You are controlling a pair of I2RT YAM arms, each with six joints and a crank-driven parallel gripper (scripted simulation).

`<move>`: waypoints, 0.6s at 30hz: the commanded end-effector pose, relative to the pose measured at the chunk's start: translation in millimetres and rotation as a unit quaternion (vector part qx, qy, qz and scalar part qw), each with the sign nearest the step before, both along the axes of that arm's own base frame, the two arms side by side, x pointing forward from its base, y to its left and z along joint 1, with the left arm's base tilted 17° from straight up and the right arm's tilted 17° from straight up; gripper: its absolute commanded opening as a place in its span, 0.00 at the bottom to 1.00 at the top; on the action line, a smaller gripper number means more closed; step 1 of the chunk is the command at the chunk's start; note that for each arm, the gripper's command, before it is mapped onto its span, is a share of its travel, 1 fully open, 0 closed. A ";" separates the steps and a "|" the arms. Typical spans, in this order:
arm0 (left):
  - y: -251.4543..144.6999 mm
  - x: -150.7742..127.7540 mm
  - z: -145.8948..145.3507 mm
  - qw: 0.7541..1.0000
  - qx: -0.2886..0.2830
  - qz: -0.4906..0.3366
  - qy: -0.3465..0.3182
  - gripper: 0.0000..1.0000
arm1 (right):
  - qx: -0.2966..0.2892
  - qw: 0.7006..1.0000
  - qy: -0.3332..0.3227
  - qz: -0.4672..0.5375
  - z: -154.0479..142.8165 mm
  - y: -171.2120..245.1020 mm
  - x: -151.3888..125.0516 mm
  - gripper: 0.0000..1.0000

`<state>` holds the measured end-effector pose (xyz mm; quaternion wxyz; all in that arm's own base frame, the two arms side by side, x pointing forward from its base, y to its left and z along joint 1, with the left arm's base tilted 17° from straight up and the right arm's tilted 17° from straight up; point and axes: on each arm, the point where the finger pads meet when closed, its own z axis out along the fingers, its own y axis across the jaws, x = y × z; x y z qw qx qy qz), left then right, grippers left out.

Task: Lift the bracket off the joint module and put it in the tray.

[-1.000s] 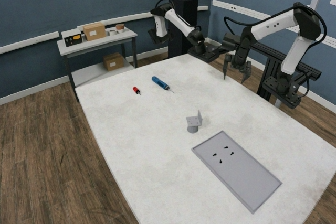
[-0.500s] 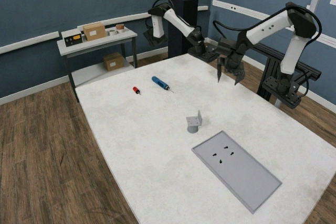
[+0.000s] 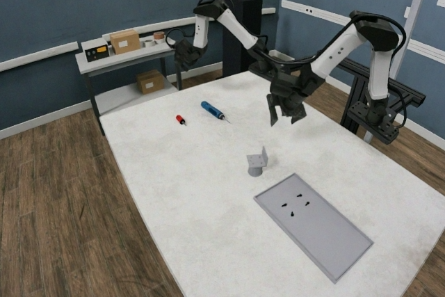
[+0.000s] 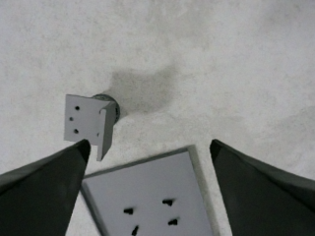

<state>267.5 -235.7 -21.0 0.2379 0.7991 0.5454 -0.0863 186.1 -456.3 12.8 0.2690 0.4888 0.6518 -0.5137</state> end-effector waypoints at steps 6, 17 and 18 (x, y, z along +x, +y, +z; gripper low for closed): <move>-23.2 45.5 1.8 0.995 -0.091 0.050 -0.015 1.00 | 0.081 0.978 0.056 0.185 12.3 38.7 67.6 1.00; -10.2 87.0 -15.2 0.983 -0.147 0.112 -0.007 1.00 | 0.138 0.861 0.134 0.470 25.2 151.4 163.6 1.00; -8.9 89.8 -16.4 0.982 -0.151 0.117 -0.007 1.00 | 0.141 0.847 0.140 0.493 26.5 162.9 169.6 1.00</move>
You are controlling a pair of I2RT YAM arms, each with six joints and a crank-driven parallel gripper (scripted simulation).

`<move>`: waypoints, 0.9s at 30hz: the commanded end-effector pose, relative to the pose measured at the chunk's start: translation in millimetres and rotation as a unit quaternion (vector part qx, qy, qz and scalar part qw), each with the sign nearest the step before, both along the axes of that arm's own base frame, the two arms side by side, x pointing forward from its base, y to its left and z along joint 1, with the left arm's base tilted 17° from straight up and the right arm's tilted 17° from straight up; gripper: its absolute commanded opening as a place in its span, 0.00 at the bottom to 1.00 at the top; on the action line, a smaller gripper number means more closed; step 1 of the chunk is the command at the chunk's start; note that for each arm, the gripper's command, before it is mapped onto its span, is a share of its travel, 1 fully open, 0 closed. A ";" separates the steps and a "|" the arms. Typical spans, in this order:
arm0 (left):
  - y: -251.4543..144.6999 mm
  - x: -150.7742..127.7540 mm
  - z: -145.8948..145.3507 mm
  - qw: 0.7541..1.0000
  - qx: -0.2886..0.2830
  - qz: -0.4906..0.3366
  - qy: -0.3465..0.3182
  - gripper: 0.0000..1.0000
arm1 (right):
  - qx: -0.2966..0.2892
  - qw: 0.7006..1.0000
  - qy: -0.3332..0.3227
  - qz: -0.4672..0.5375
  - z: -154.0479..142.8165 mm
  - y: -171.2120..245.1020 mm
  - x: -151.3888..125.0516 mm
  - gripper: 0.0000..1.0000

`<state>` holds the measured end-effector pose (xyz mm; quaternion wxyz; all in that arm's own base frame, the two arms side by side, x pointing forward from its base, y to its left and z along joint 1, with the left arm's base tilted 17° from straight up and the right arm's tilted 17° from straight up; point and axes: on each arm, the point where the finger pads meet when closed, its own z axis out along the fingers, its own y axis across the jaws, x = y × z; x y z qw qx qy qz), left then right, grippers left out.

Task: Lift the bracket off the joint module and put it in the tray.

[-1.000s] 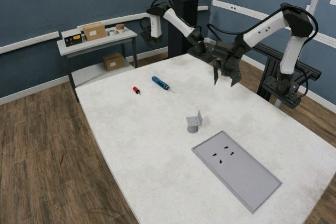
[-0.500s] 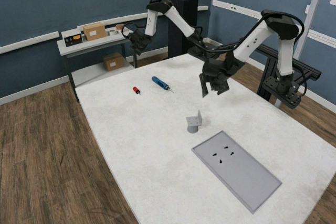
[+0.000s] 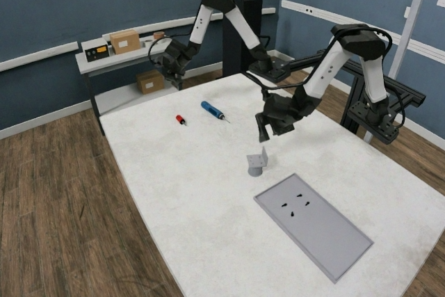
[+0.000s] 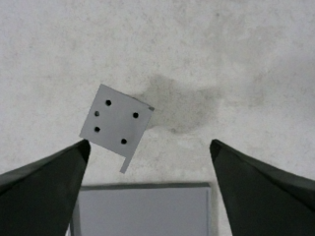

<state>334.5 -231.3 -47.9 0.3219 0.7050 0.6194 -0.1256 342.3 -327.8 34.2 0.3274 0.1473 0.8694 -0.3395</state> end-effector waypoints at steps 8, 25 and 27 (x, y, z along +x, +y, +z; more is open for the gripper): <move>-5.4 39.8 3.6 0.997 -0.070 0.036 -0.020 1.00 | 0.062 0.955 0.069 0.280 13.3 117.3 42.6 1.00; 13.8 62.9 -10.9 0.992 -0.101 0.075 -0.015 1.00 | 0.105 0.728 0.081 0.673 49.1 339.2 25.7 1.00; 15.5 63.6 -12.3 0.992 -0.101 0.077 -0.014 1.00 | 0.106 0.688 0.074 0.714 58.0 367.1 15.4 1.00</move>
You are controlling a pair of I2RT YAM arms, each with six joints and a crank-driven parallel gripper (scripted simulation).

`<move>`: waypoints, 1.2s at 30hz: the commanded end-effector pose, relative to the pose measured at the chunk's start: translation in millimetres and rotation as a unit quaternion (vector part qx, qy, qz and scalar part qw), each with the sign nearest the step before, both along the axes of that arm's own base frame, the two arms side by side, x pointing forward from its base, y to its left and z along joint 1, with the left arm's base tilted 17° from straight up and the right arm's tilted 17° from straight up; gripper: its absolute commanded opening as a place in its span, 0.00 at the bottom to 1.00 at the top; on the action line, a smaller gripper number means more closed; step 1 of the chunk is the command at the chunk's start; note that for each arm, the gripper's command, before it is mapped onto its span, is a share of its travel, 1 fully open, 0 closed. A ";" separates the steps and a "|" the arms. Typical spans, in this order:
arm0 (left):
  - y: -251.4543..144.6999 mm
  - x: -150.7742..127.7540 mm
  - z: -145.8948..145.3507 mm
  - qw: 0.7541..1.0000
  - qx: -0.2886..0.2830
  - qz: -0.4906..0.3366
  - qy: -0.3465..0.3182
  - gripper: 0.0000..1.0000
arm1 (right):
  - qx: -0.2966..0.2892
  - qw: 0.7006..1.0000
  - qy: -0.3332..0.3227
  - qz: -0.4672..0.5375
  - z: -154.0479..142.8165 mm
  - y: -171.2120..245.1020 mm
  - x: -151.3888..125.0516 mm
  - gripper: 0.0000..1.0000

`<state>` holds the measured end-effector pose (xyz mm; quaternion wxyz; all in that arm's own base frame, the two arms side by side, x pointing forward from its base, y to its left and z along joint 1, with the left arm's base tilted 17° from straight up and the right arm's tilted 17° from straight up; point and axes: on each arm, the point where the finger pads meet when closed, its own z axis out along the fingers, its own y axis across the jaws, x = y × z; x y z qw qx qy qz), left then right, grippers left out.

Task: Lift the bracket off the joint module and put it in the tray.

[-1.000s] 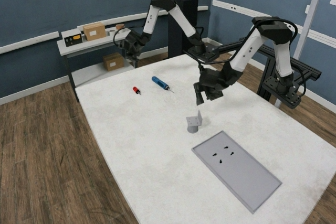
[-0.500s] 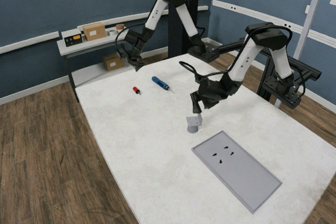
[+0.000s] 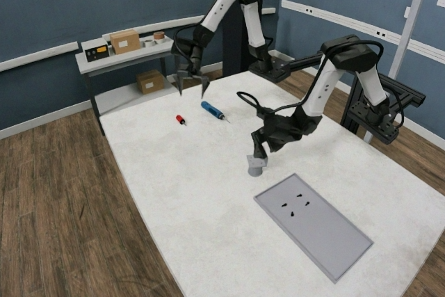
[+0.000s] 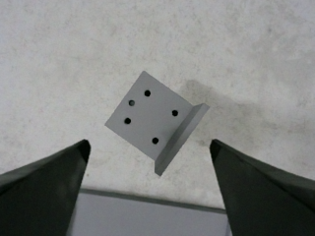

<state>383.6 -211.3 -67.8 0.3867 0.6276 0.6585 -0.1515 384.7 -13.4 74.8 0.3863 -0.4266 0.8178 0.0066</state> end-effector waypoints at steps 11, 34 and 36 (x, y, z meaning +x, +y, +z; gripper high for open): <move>-14.3 0.7 3.4 0.998 0.061 -0.014 0.000 0.30 | 0.114 0.920 -0.013 0.375 56.6 167.2 -113.2 1.00; 2.4 -9.8 4.0 0.871 0.470 -0.139 -0.036 0.30 | 0.128 0.893 -0.018 0.430 64.1 192.2 -139.1 1.00; -3.3 -16.7 -0.6 0.867 0.476 -0.147 -0.032 0.30 | 0.128 0.893 -0.018 0.430 64.1 192.2 -139.1 1.00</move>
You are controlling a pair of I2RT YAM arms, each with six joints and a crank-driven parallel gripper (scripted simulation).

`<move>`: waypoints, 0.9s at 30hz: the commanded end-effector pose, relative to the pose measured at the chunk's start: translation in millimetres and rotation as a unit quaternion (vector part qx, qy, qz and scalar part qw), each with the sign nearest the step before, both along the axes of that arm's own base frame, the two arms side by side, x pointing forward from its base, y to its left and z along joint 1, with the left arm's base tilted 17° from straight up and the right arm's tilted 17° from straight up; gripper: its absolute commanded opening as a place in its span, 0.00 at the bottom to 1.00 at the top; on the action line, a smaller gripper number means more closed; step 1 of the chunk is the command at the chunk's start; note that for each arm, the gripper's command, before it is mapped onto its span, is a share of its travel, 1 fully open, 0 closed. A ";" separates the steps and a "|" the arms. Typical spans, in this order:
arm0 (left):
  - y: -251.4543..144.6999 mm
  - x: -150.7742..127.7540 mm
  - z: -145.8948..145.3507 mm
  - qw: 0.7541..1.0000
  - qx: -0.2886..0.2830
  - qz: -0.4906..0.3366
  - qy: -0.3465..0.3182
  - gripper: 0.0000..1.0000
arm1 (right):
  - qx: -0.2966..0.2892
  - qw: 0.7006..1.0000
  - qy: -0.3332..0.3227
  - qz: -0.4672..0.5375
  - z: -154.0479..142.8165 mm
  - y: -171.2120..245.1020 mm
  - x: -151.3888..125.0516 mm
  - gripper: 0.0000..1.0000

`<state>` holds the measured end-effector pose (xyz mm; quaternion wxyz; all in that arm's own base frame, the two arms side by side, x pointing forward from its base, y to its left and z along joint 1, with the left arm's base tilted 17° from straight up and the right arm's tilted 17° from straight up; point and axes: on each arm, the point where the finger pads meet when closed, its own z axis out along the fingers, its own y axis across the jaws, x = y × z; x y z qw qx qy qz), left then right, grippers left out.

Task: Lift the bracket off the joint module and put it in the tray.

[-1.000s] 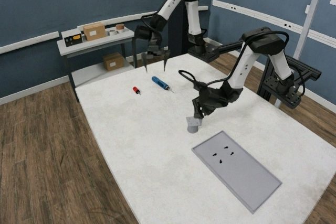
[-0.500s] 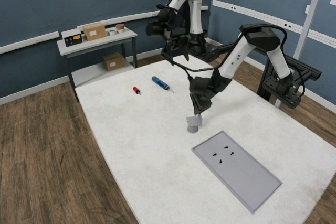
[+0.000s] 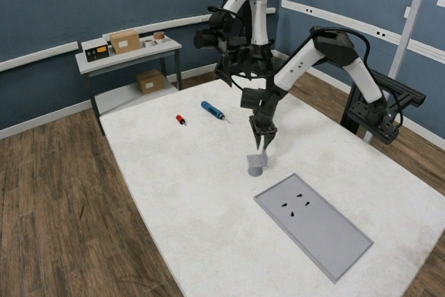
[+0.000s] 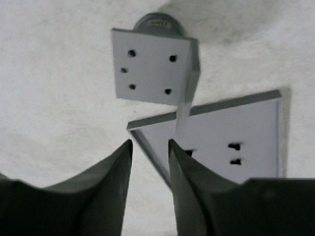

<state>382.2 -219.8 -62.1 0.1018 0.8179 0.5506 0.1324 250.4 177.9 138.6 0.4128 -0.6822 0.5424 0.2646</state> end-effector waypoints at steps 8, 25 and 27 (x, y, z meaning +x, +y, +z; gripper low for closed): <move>5.1 -13.4 -28.2 0.997 0.064 -0.016 0.031 0.28 | 0.002 1.000 0.002 0.005 0.3 0.9 -4.7 1.00; 2.4 -7.3 -54.3 0.997 0.064 -0.017 0.031 0.00 | 0.002 1.000 0.002 0.005 0.3 0.9 -4.7 1.00; 2.4 -7.3 -54.3 0.997 0.064 -0.017 0.031 0.00 | 0.002 1.000 0.002 0.005 0.3 0.9 -4.7 1.00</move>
